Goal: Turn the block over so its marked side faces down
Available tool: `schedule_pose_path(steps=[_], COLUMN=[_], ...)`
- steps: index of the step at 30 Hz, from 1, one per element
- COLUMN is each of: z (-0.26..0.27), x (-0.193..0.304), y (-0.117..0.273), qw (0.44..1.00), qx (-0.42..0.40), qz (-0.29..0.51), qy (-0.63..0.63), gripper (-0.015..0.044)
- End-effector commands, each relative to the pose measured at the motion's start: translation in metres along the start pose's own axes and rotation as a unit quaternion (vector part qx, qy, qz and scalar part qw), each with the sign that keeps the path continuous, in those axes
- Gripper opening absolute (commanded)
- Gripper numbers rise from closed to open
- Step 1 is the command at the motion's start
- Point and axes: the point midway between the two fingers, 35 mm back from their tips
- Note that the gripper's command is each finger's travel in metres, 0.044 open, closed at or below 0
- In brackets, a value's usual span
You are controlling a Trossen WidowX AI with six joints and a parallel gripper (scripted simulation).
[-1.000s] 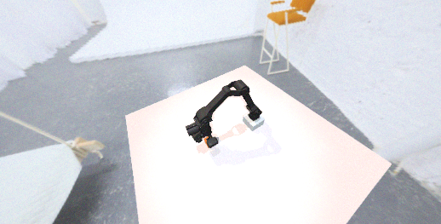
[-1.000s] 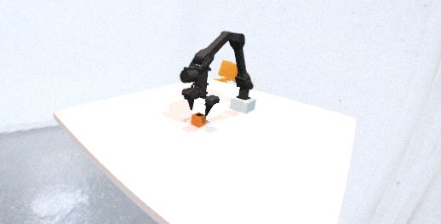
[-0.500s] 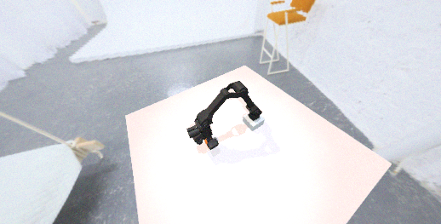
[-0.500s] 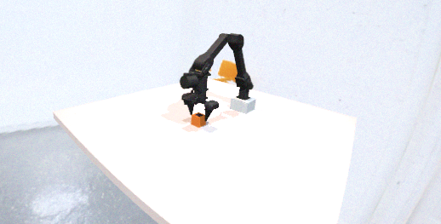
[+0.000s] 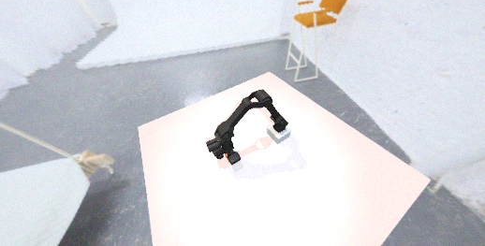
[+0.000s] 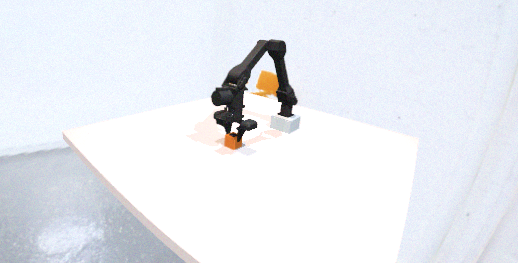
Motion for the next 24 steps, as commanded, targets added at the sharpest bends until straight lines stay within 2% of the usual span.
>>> schedule_pose_path(steps=[1, 13, 17, 24], z=[0.001, 0.001, 0.001, 0.001], x=[0.001, 0.001, 0.0, 0.001], y=[-0.001, -0.001, 0.018, 0.029], qw=[1.0, 1.0, 1.0, 1.0], qx=[-0.002, -0.002, -0.002, -0.002], qz=[0.001, 0.001, 0.001, 0.001], qy=[-0.001, -0.001, -0.001, -0.001], gripper=[0.0183, 0.0103, 0.0, 0.0])
Point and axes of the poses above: the point midway between the two fingers, 35 mm back from their tips, its own y axis back along the fingers, its own z axis across the jaws, x = y × z, and after that the axes turned 8 degrees about -y, right-handed
